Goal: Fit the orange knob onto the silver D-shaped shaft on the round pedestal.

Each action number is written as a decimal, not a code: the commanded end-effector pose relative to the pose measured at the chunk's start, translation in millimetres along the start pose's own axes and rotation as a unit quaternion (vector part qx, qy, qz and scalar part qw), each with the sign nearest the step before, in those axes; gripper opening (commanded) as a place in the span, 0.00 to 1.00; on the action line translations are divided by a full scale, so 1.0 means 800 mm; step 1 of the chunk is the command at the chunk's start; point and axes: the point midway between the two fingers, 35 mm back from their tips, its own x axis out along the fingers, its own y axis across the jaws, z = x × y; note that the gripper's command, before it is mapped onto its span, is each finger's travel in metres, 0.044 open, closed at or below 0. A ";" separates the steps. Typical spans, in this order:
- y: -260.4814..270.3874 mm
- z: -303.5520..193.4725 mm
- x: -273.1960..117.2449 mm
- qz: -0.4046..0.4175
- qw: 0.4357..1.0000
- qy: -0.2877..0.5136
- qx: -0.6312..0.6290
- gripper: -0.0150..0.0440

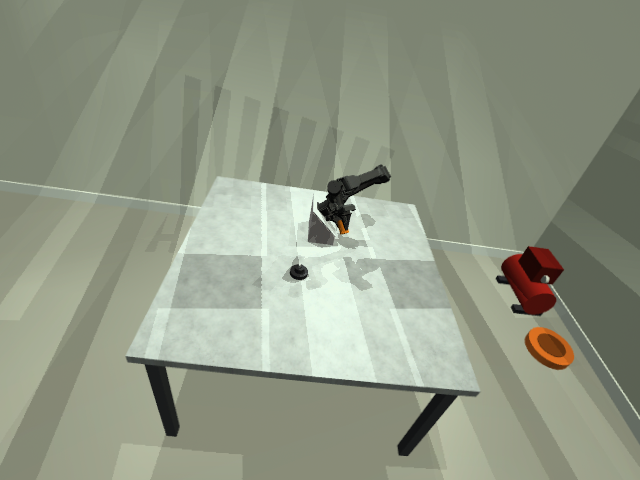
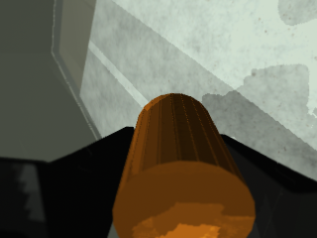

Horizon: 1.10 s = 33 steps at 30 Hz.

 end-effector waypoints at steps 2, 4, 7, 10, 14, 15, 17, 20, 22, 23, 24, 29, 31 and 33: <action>0.004 -0.003 -0.010 0.037 0.999 0.003 -0.002 0.25; 0.005 -0.004 -0.013 0.049 0.999 0.005 -0.002 0.25; 0.005 -0.005 -0.015 0.053 0.999 0.005 -0.003 0.25; 0.005 -0.004 -0.015 0.055 0.998 0.005 -0.003 0.25; 0.004 -0.003 -0.014 0.062 0.998 0.004 -0.002 0.25; 0.004 -0.003 -0.014 0.063 0.998 0.004 -0.002 0.25; 0.004 -0.001 -0.014 0.067 0.998 0.003 -0.002 0.25; 0.003 0.002 -0.014 0.072 0.997 0.002 -0.002 0.25; 0.003 0.003 -0.013 0.076 0.997 0.001 -0.002 0.25; 0.003 0.004 -0.013 0.077 0.997 0.001 -0.002 0.25; 0.003 0.004 -0.013 0.079 0.997 0.001 -0.002 0.25; 0.002 0.006 -0.013 0.088 0.996 0.000 -0.002 0.25; 0.002 0.005 -0.013 0.092 0.996 0.001 -0.002 0.25; 0.002 0.005 -0.013 0.095 0.995 0.001 -0.002 0.25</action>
